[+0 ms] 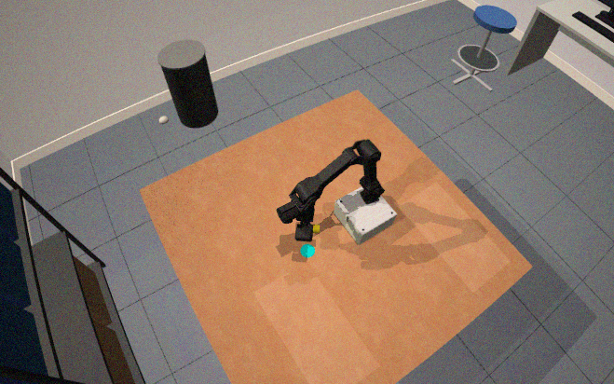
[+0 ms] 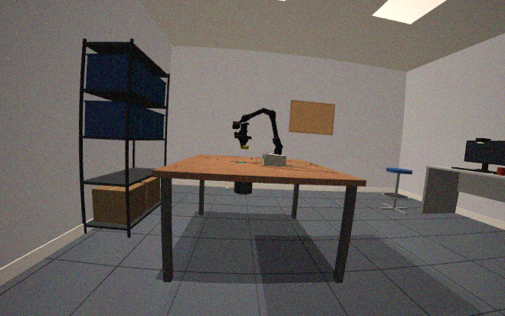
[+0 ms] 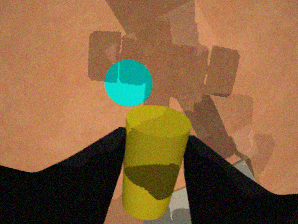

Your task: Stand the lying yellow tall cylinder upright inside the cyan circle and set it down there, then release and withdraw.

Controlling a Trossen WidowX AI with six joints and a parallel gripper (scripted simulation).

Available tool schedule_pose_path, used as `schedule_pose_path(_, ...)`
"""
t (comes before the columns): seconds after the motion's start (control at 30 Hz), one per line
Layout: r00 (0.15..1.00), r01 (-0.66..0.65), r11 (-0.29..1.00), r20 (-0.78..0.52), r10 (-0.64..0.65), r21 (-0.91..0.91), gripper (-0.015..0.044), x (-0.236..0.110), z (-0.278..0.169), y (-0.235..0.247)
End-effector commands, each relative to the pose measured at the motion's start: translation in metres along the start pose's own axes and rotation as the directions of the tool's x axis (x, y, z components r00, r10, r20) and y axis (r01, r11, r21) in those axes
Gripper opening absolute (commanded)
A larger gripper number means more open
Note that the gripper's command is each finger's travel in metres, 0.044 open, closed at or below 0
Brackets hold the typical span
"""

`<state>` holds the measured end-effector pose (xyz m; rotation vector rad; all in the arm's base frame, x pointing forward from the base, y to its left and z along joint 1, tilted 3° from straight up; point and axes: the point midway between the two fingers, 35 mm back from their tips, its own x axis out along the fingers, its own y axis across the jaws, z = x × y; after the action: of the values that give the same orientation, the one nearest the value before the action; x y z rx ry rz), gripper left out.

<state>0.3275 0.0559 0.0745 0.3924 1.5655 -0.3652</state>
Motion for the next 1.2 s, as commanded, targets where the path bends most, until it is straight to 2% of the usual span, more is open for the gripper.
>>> schedule_pose_path(0.0, 1.0, -0.006, 0.999, 0.002, 0.006, 0.035, 0.0105, -0.003, -0.003, 0.011)
schedule_pose_path(0.4, 1.0, -0.002, 0.992, -0.002, 0.002, 0.13, 0.0105, -0.004, -0.014, 0.033)
schedule_pose_path(1.17, 0.991, 0.038, 0.998, 0.128, -0.043, 0.045, 0.0105, 0.013, -0.011, 0.041)
